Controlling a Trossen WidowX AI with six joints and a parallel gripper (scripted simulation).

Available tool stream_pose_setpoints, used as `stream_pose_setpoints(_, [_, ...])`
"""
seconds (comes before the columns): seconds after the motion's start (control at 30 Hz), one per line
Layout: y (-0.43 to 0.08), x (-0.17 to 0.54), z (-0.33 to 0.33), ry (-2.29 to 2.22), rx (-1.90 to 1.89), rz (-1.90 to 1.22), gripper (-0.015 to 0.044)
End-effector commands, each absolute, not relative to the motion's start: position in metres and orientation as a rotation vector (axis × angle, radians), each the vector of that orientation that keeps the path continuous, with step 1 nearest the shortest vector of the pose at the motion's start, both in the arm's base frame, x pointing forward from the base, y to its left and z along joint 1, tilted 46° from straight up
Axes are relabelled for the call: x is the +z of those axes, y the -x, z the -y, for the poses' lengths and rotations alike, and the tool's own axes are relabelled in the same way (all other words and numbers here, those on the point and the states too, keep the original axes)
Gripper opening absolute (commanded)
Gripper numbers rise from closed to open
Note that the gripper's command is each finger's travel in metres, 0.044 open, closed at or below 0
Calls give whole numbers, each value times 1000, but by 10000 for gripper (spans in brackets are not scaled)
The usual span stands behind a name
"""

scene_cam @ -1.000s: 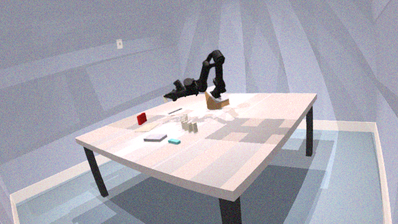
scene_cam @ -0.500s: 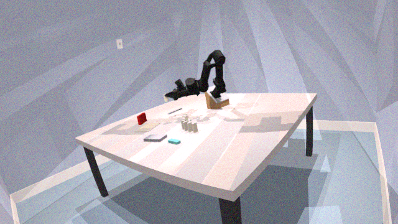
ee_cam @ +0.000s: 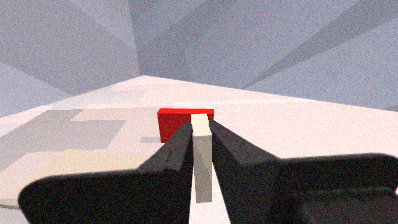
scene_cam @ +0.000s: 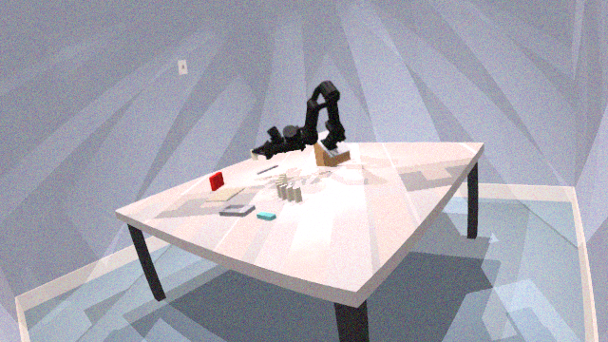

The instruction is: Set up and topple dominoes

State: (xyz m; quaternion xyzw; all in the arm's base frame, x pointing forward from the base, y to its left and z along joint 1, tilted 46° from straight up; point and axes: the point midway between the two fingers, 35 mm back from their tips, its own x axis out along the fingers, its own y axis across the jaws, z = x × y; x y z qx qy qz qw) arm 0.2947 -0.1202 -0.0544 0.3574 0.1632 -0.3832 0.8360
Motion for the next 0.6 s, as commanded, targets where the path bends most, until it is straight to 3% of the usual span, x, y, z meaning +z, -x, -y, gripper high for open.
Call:
stream_pose_setpoints(0.0, [-299,-63,112,-762,-814,-338,30])
stream_pose_setpoints(0.57, [-299,-104,73,-759,-811,-342,30])
